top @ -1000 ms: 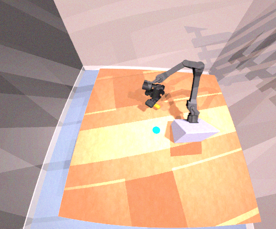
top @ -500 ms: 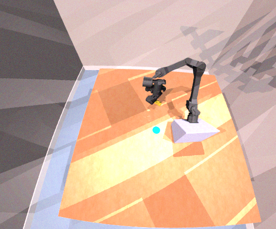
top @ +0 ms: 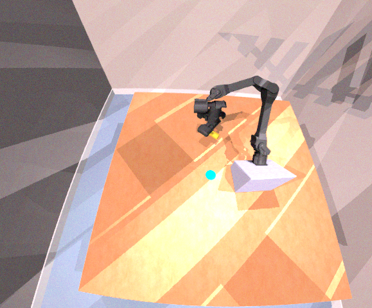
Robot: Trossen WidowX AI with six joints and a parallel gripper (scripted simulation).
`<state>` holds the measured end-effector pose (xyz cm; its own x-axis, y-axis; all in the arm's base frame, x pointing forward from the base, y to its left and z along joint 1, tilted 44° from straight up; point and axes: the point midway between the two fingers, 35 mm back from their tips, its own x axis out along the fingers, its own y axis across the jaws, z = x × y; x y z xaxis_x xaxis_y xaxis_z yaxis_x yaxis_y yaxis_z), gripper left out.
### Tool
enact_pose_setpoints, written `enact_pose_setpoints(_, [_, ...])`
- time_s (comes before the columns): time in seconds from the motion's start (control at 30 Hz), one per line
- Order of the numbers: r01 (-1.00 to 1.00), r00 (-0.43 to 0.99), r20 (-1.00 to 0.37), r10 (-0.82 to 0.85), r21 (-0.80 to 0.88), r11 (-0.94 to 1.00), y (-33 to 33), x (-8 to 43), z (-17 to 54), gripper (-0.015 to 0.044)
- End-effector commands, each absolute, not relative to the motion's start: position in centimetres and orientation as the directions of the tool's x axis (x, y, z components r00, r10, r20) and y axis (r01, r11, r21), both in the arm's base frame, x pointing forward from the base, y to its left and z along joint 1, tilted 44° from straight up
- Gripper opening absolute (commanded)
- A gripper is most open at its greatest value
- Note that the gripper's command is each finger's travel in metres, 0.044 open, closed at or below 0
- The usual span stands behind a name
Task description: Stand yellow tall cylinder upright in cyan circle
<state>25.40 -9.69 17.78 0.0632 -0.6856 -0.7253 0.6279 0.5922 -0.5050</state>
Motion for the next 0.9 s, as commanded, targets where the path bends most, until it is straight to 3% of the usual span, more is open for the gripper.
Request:
enact_pose_setpoints(0.0, [0.605, 0.069, -0.725, -0.686, -0.516, 0.606, -9.2, 25.6, 17.6, 0.0105])
enact_pose_setpoints(0.87, [0.259, 0.089, -0.746, -0.66, -0.622, 0.739, -4.9, 26.9, 14.3, 0.0105])
